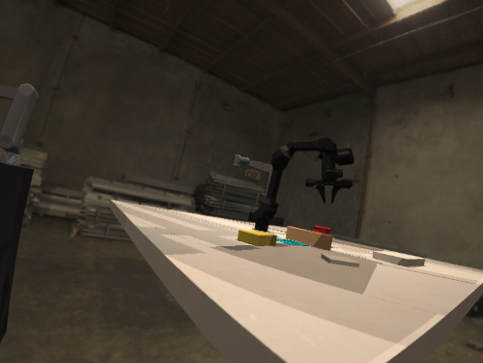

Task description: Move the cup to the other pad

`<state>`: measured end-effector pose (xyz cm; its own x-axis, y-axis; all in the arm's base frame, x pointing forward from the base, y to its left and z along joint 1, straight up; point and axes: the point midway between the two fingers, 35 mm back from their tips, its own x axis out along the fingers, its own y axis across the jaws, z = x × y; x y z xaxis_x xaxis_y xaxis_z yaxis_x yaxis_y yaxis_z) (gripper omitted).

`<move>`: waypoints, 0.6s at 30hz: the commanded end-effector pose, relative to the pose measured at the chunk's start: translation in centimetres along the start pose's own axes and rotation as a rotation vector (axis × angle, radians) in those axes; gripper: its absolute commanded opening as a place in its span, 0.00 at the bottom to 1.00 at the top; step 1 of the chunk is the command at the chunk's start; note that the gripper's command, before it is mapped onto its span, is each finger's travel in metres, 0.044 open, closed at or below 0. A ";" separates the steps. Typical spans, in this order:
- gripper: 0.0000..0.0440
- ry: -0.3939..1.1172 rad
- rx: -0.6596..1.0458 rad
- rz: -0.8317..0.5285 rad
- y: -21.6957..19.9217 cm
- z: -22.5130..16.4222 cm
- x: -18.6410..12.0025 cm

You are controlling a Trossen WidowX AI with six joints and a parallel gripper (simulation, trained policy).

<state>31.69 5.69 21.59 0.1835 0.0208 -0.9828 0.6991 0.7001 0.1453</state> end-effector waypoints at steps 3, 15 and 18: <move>0.32 0.037 0.013 -0.078 -0.7 -0.1 1.4; 0.36 0.091 0.037 -0.209 -2.2 -0.7 4.5; 0.37 0.099 0.042 -0.235 -2.5 -0.9 5.3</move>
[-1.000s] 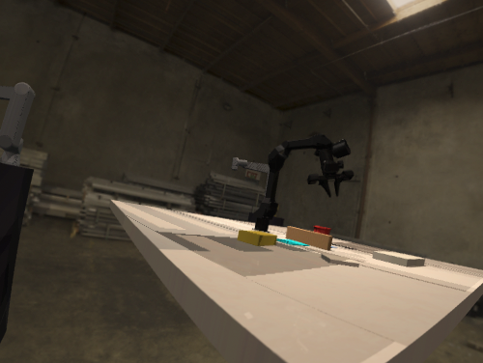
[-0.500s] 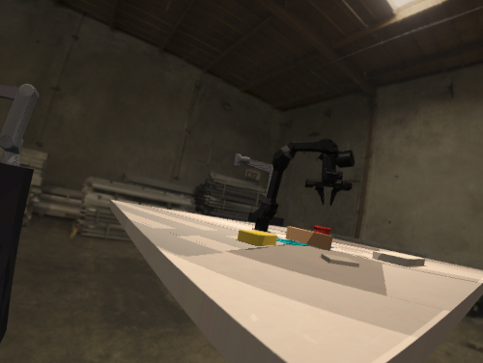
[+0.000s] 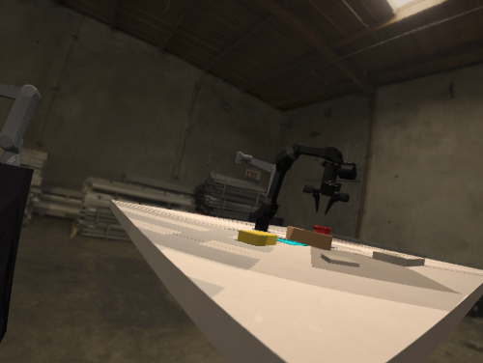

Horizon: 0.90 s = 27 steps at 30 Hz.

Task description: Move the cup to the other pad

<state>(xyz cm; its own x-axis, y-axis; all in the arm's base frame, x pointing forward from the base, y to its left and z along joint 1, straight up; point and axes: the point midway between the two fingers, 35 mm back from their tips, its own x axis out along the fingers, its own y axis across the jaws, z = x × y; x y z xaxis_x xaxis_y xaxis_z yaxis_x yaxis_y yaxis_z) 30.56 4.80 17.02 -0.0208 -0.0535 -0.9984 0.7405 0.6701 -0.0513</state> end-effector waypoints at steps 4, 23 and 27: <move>0.38 0.022 0.012 -0.065 -0.4 -0.3 2.4; 0.39 0.055 -0.023 -0.157 -0.7 -1.1 9.0; 0.38 0.064 -0.053 -0.163 -0.8 -1.3 10.6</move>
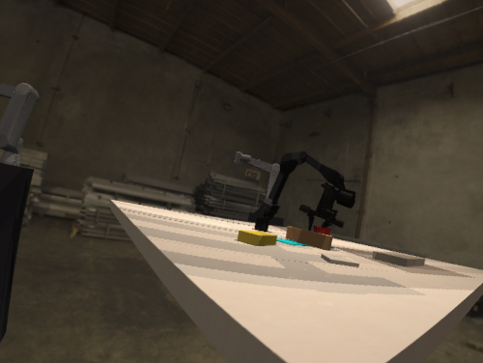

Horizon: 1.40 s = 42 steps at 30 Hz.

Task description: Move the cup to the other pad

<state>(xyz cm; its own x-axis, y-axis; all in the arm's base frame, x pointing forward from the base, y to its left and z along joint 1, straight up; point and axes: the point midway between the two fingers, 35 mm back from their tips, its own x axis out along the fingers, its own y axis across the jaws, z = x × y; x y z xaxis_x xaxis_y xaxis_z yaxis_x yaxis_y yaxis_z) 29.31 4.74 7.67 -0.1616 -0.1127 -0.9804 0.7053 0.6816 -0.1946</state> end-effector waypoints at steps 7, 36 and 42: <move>0.04 -0.001 -0.072 -0.012 -0.1 0.0 2.3; 0.00 -0.031 0.062 0.088 -2.1 0.7 -3.9; 0.00 -0.047 0.112 0.123 -2.8 1.7 -5.6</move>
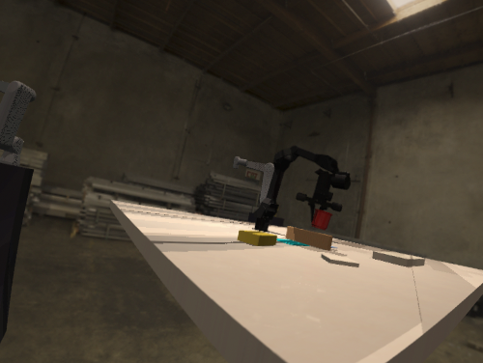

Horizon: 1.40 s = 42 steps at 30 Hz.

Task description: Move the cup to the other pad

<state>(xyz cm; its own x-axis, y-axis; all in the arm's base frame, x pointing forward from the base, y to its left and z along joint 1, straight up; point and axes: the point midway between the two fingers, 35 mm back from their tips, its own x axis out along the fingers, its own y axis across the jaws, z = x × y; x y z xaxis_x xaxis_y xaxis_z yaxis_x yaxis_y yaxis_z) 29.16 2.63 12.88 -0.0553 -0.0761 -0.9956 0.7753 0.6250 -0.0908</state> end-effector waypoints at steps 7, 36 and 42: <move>0.00 -0.034 0.082 0.059 -0.6 2.3 -1.9; 0.00 -0.136 0.277 0.138 -5.3 10.4 -0.2; 0.00 -0.140 0.302 0.138 -6.1 11.0 1.3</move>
<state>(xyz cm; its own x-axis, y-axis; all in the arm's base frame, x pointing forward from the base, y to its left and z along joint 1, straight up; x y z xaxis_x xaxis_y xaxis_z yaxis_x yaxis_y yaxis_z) 31.67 -9.42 13.30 0.1451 -0.1237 -0.9816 0.9183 0.3862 0.0871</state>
